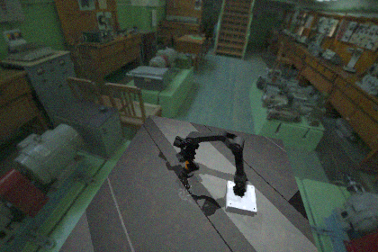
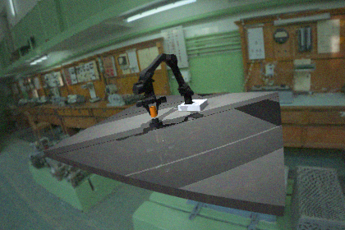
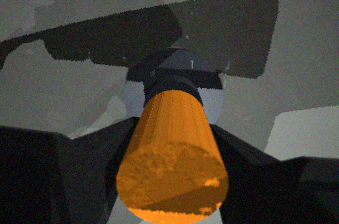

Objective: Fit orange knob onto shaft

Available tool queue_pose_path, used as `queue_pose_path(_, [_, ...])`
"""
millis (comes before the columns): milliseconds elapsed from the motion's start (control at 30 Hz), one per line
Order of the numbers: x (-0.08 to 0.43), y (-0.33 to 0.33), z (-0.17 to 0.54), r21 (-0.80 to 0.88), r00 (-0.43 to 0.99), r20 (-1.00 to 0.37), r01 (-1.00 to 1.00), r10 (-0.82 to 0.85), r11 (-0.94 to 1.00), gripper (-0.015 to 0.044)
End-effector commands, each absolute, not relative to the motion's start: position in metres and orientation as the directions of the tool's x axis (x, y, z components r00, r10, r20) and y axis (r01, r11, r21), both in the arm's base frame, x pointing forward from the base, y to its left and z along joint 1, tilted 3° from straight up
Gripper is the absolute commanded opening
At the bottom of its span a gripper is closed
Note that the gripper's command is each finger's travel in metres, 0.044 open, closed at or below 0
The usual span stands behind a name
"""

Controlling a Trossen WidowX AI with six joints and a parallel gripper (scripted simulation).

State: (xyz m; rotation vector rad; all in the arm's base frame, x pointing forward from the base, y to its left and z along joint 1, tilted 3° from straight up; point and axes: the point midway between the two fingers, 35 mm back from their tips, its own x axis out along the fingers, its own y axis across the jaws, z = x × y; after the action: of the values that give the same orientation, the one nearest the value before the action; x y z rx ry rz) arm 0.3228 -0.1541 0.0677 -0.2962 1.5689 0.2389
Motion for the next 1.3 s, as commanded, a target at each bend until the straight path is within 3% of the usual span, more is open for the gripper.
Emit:
queue_pose_path(0, [0.3234,-0.1542,0.0673,-0.035,-0.007,-0.999,-0.338,-0.040,0.940,0.0000])
queue_pose_path(433, [0.3236,-0.1541,0.0724,-0.035,-0.007,-0.999,-0.347,-0.040,0.937,0.0000])
queue_pose_path(667, [0.3231,-0.1545,0.0705,-0.030,-0.007,-0.999,-0.526,-0.040,0.850,0.0000])
queue_pose_path(1267, [0.3231,-0.1541,0.0672,-0.030,-0.007,-0.999,-0.526,-0.040,0.850,0.0000])
